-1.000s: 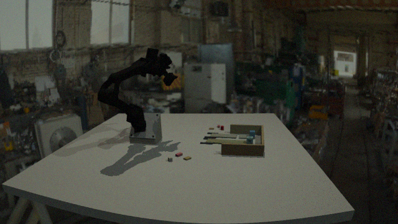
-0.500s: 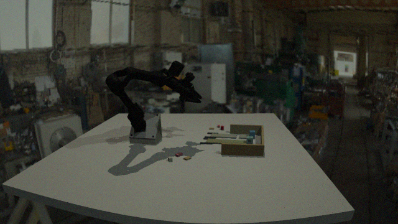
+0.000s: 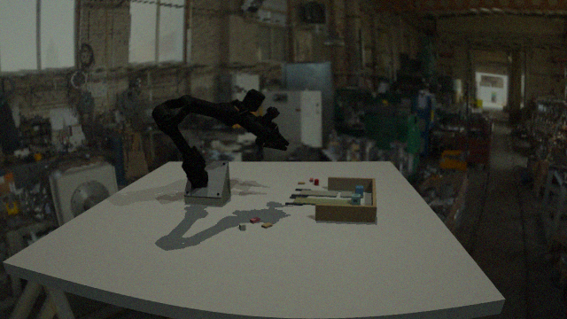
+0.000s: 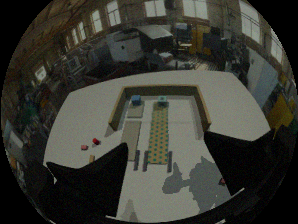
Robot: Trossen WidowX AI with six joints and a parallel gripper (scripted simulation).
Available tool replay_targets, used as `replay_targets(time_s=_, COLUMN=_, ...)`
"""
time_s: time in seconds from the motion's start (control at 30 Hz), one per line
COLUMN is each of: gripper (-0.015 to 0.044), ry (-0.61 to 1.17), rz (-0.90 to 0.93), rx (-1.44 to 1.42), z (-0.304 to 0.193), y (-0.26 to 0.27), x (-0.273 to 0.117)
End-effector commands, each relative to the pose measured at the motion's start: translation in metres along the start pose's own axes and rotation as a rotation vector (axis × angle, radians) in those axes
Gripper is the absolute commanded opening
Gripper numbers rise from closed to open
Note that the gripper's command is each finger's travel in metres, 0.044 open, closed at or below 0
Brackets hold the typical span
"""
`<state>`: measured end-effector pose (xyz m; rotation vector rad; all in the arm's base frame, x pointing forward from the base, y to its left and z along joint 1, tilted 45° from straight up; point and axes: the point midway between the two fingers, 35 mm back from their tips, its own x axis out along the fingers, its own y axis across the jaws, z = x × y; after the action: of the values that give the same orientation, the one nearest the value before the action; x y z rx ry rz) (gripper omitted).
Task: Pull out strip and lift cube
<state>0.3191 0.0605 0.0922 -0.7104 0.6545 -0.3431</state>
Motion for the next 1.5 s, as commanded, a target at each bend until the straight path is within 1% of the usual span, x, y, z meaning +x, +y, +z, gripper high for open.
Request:
replay_targets(time_s=0.0, gripper=0.04, ry=0.002, rz=-0.007, rx=-0.004, z=-0.001, y=-0.001, x=0.001)
replay_targets(time_s=0.2, gripper=0.04, ry=0.002, rz=-0.007, rx=-0.004, z=-0.001, y=-0.001, x=0.001)
replay_targets(time_s=0.3, gripper=0.0321, ry=0.06, rz=0.002, rx=-0.001, z=0.002, y=0.003, x=0.011)
replay_targets(time_s=0.5, gripper=0.0164, ry=0.314, rz=0.021, rx=0.028, z=0.001, y=0.015, x=0.055)
replay_targets(time_s=0.7, gripper=0.0006, ry=0.589, rz=0.0, rx=0.083, z=-0.015, y=0.02, x=0.091)
replay_targets(time_s=0.9, gripper=0.0, ry=0.877, rz=-0.067, rx=0.147, z=-0.04, y=0.018, x=0.12)
replay_targets(time_s=0.97, gripper=0.0, ry=0.941, rz=-0.088, rx=0.161, z=-0.046, y=0.016, x=0.124)
replay_targets(time_s=1.47, gripper=0.0, ry=0.949, rz=-0.091, rx=0.163, z=-0.048, y=0.013, x=0.126)
